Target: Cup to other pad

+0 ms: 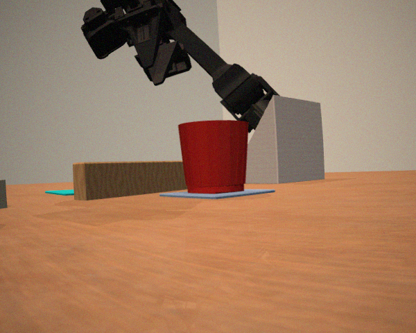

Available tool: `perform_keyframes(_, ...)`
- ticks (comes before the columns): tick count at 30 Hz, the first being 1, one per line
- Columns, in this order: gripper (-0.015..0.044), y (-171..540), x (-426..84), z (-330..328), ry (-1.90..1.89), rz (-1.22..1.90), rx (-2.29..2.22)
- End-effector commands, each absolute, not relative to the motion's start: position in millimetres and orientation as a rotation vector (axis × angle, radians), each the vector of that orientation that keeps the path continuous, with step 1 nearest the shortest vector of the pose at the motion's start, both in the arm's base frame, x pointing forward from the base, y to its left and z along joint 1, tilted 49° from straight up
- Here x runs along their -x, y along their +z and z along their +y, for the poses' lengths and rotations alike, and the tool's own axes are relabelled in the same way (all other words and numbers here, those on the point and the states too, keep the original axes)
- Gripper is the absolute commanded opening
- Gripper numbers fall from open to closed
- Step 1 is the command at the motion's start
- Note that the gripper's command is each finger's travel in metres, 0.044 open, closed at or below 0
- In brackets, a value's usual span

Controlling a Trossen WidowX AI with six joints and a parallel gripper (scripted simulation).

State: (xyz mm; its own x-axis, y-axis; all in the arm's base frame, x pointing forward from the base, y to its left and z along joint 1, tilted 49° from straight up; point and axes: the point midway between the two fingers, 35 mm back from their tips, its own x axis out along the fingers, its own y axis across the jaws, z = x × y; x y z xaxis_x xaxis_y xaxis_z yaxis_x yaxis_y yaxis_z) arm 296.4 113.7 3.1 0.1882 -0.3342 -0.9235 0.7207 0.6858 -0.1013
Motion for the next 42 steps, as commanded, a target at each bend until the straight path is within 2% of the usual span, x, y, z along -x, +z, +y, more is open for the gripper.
perform_keyframes(1,0.0148,-41,-245,120,-1.156,1.036,-0.178)
perform_keyframes(5,0.0148,-48,-230,120,-1.224,0.963,-0.116)
perform_keyframes(42,0.0148,-76,-232,94,-1.223,0.962,-0.117)
